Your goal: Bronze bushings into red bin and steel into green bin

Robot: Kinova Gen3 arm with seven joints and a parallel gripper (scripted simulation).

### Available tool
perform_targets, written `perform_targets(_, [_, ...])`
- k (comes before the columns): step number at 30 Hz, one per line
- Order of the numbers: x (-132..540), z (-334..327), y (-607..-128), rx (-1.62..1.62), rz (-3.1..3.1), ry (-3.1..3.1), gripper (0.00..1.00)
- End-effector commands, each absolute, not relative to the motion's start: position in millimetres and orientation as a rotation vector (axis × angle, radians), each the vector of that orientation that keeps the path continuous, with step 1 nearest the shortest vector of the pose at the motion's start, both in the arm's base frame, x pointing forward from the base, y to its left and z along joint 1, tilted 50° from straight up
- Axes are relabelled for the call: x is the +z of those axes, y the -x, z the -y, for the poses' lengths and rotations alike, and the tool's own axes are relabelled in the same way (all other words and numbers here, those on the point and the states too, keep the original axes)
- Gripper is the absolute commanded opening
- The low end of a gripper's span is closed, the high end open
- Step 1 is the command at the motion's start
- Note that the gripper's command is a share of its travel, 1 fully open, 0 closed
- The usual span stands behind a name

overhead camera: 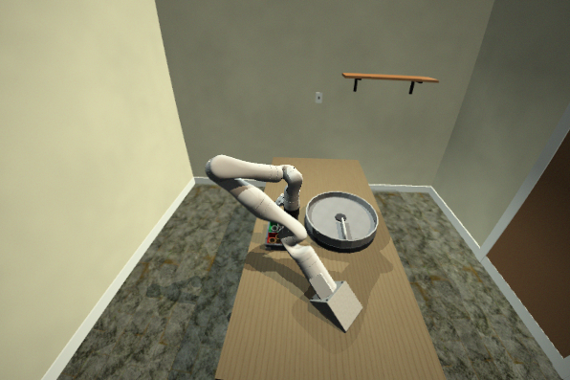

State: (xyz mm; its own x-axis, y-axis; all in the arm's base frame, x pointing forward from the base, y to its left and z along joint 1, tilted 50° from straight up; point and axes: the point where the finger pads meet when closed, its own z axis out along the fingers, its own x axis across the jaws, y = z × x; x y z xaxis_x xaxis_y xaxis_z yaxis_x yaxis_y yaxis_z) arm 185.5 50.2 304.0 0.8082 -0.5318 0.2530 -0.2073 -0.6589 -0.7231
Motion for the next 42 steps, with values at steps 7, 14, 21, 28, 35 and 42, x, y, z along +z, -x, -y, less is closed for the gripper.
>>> perform_targets(7, [286, -66, -197, -0.572, -0.538, 2.278, 0.0])
perform_targets(14, [280, -71, -202, -0.572, -0.538, 2.278, 0.0])
perform_targets(21, [280, -71, -202, -0.572, -0.538, 2.278, 0.0])
perform_targets(28, [278, -74, -205, -0.563, -0.531, 2.285, 0.0])
perform_targets(35, [274, -77, -208, -0.57, -0.536, 2.279, 0.0])
perform_targets(42, [273, -77, -209, -0.572, -0.538, 2.278, 0.0])
